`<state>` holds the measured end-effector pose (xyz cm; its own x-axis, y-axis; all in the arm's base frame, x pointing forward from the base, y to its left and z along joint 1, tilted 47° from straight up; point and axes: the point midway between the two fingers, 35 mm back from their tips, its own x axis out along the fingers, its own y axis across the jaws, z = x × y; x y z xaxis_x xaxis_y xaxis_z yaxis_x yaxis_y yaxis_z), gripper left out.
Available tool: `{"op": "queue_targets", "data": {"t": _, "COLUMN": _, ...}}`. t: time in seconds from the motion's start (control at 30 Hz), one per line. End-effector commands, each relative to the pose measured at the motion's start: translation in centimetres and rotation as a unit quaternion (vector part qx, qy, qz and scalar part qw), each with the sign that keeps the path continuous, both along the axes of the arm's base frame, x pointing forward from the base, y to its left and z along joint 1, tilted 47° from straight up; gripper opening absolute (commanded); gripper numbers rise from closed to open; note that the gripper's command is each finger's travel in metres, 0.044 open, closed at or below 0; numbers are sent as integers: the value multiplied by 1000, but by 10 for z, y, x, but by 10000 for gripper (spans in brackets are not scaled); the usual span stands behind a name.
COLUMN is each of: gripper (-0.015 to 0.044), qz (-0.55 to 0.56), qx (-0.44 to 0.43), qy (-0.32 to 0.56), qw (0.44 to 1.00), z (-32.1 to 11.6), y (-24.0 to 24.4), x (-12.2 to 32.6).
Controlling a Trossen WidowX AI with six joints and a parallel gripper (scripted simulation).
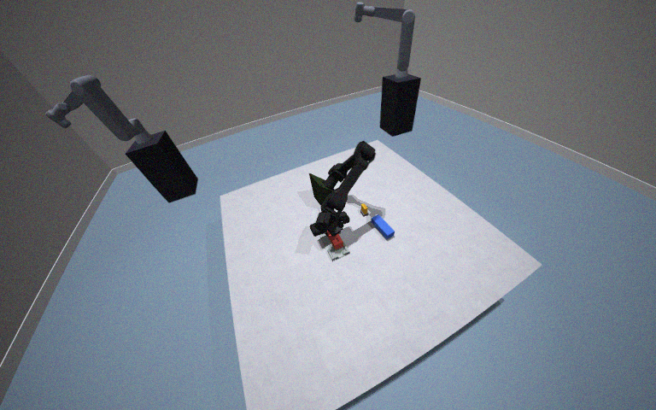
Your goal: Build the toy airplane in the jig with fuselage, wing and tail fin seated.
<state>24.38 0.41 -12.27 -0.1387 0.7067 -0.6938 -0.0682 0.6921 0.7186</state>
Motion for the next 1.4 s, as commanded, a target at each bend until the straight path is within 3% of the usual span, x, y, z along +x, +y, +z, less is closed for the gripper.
{"op": "queue_targets", "data": {"t": 0.0, "gripper": 182, "qz": 0, "qx": 0, "qy": 0, "qw": 1000, "z": 0, "y": 0, "x": 0}}
{"op": "queue_targets", "data": {"t": 0.1, "gripper": 162, "qz": 0, "qx": 0, "qy": 0, "qw": 1000, "z": 0, "y": 0, "x": 0}}
{"op": "queue_targets", "data": {"t": 0.27, "gripper": 31, "qz": 0, "qx": 0, "qy": 0, "qw": 1000, "z": 0, "y": 0, "x": 0}}
{"op": "queue_targets", "data": {"t": 0.8, "gripper": 440, "qz": 0, "qx": 0, "qy": 0, "qw": 1000, "z": 0, "y": 0, "x": 0}}
{"op": "queue_targets", "data": {"t": 1.03, "gripper": 440, "qz": 0, "qx": 0, "qy": 0, "qw": 1000, "z": 2, "y": -2, "x": 1}}
{"op": "queue_targets", "data": {"t": 1.23, "gripper": 440, "qz": -3, "qx": -1, "qy": 2, "qw": 1000, "z": 63, "y": -68, "x": 15}}
{"op": "queue_targets", "data": {"t": 1.37, "gripper": 440, "qz": -3, "qx": 0, "qy": 2, "qw": 1000, "z": 72, "y": -77, "x": 17}}
